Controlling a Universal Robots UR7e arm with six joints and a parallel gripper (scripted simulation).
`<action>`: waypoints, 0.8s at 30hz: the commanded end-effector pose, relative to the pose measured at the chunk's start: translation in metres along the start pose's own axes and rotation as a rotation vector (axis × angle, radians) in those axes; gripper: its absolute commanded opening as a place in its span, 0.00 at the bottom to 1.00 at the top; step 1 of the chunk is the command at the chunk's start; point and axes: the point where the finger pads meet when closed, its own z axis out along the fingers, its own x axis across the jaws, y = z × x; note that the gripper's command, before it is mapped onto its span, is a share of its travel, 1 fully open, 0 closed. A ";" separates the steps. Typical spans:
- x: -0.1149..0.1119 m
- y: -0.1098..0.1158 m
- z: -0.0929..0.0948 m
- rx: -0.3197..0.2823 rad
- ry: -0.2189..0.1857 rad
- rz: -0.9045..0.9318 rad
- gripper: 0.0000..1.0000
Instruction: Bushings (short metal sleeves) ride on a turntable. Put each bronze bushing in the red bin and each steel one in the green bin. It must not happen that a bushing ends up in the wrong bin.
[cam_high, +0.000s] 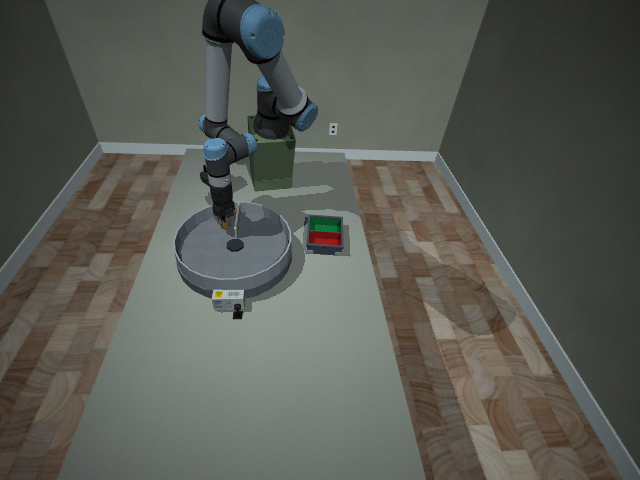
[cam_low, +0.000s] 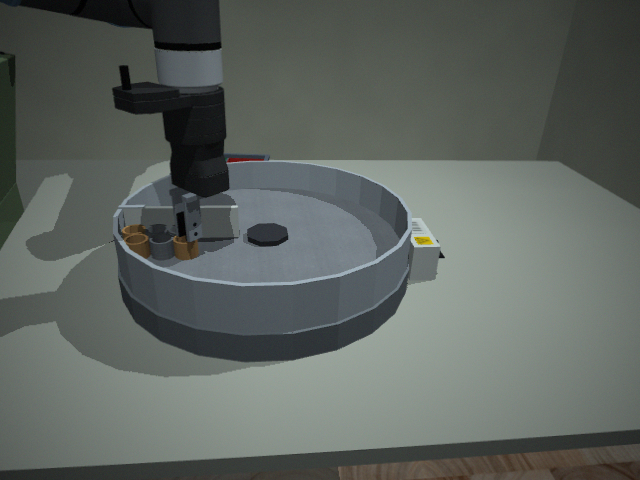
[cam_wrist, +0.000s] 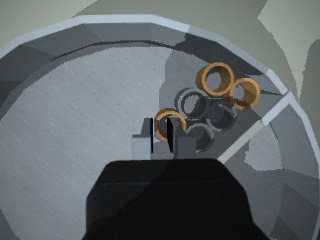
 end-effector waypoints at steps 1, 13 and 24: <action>-0.001 0.000 0.000 0.000 -0.002 0.000 0.40; -0.001 0.000 0.007 0.000 -0.002 0.000 0.40; -0.001 0.000 0.018 0.000 -0.002 0.000 0.40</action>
